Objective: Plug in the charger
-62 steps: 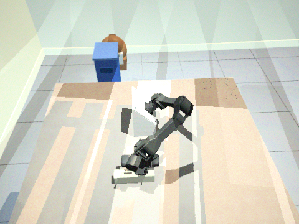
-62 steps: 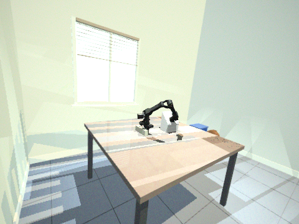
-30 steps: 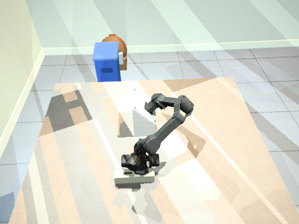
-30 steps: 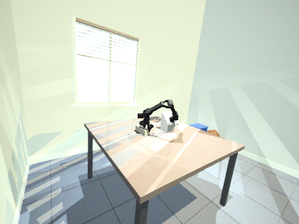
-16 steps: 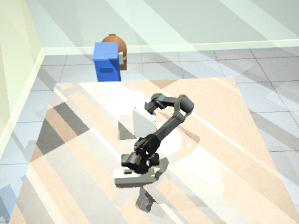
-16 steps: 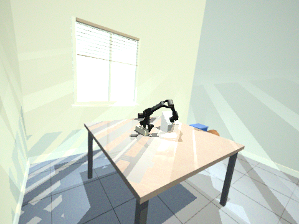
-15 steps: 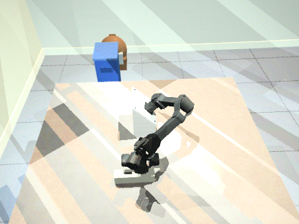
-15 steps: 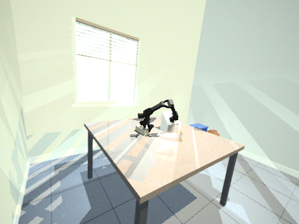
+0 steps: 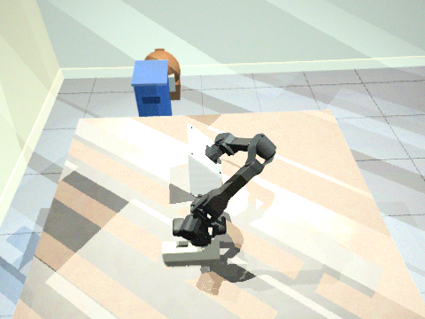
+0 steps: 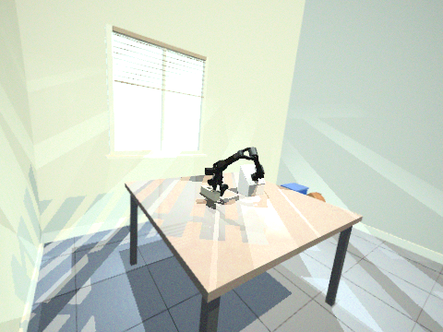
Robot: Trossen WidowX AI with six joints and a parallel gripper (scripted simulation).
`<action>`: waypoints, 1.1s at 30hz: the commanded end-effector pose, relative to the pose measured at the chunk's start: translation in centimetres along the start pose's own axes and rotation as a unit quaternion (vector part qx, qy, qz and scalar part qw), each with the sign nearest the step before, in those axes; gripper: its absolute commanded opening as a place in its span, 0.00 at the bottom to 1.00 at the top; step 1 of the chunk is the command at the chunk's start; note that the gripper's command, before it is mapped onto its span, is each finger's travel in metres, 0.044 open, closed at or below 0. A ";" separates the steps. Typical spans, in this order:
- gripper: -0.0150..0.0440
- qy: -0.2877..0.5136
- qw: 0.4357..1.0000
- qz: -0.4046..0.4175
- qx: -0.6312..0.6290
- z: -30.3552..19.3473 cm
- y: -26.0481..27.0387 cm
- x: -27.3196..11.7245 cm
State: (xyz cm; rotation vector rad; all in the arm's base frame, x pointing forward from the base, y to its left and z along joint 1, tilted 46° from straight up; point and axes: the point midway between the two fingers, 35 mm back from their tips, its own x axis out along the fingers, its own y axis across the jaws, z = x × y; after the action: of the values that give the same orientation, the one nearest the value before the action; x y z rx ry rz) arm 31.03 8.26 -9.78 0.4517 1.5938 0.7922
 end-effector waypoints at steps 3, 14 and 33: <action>1.00 0.000 1.000 0.002 -0.002 -0.3 0.0 0.1; 1.00 0.000 1.000 0.002 -0.002 -1.0 0.0 0.1; 1.00 0.000 1.000 0.002 -0.002 -3.2 -0.1 0.3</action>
State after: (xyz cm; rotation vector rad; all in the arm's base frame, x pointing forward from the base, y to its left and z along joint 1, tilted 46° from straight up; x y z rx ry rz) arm 28.37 7.68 -9.89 0.4577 1.5889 0.7959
